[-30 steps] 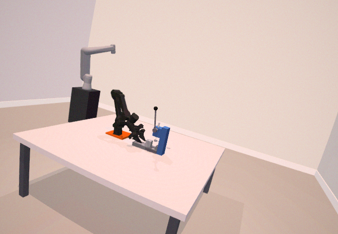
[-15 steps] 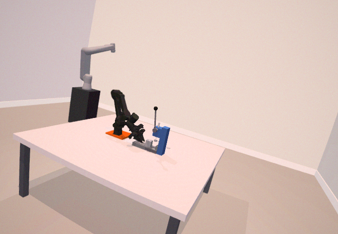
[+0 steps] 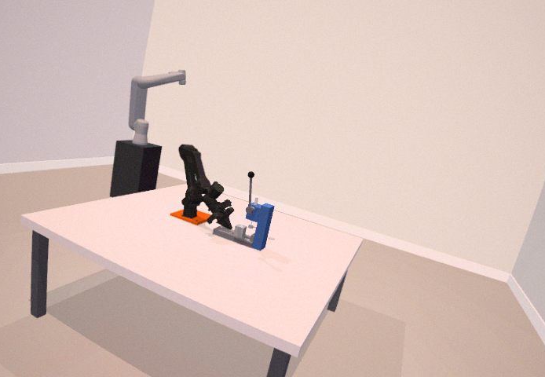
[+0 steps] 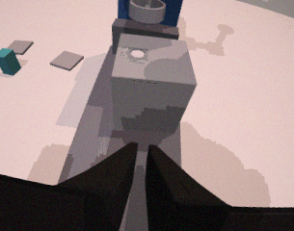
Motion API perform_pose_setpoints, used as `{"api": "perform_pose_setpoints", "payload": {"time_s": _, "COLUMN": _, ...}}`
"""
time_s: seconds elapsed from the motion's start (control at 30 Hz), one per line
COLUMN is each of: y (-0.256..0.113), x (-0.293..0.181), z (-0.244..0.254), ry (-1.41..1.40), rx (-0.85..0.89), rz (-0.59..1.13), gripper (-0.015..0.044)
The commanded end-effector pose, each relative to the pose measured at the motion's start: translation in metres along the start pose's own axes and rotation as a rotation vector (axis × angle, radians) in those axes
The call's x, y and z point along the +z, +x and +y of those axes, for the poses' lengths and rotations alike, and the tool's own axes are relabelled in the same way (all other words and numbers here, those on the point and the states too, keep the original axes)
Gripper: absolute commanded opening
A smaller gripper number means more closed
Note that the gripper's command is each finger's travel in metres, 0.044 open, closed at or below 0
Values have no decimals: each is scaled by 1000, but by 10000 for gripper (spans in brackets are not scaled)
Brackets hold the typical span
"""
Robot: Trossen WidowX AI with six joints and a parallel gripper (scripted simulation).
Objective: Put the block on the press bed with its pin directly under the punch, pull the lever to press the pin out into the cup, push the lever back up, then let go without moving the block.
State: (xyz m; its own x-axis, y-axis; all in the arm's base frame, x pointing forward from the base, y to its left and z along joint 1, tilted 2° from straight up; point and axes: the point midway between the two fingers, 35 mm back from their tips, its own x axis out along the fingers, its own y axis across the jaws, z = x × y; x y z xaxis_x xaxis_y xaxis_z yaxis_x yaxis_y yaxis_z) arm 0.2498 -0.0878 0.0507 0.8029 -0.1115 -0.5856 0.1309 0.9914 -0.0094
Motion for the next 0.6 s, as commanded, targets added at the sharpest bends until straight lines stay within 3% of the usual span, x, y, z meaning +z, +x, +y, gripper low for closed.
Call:
{"api": "perform_pose_setpoints", "payload": {"time_s": 0.0, "y": 1, "x": 0, "z": 0, "ry": -5, "rx": 3, "rz": 1, "gripper": 30}}
{"api": "perform_pose_setpoints", "payload": {"time_s": 0.57, "y": 18, "x": 12, "z": 1, "ry": -5, "rx": 3, "rz": 0, "gripper": 30}}
